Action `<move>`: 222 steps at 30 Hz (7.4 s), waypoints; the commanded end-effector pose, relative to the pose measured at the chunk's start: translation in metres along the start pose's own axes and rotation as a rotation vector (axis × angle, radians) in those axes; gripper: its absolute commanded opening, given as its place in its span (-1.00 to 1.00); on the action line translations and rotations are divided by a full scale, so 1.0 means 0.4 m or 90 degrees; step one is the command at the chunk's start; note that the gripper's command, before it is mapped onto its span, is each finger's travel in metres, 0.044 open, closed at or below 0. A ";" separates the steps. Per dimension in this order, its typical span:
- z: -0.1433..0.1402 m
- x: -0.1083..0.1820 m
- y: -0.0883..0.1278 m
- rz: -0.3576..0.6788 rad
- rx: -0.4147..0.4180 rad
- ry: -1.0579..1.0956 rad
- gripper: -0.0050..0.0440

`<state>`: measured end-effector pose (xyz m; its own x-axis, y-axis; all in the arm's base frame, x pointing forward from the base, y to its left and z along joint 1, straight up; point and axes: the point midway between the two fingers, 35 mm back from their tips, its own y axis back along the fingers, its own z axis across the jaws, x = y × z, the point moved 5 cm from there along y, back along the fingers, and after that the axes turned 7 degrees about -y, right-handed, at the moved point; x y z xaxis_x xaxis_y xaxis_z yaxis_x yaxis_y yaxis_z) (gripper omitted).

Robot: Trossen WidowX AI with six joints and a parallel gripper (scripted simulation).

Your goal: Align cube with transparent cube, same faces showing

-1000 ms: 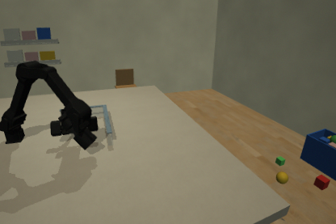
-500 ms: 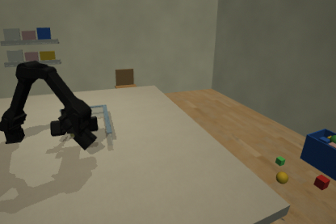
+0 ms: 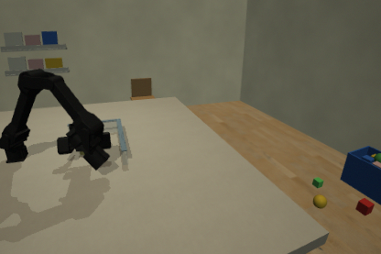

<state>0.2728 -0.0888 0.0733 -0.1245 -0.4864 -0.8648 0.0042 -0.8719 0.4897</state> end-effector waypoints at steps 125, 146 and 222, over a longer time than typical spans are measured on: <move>0.045 -0.245 -0.025 0.618 0.297 -0.341 0.35; 0.033 -0.178 -0.062 0.618 0.297 -0.341 0.35; 0.064 -0.389 0.061 0.572 0.401 -0.528 -0.80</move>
<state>0.2661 -0.0321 0.2197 -0.8111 -0.5849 -0.0023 -0.0015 -0.0019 1.0000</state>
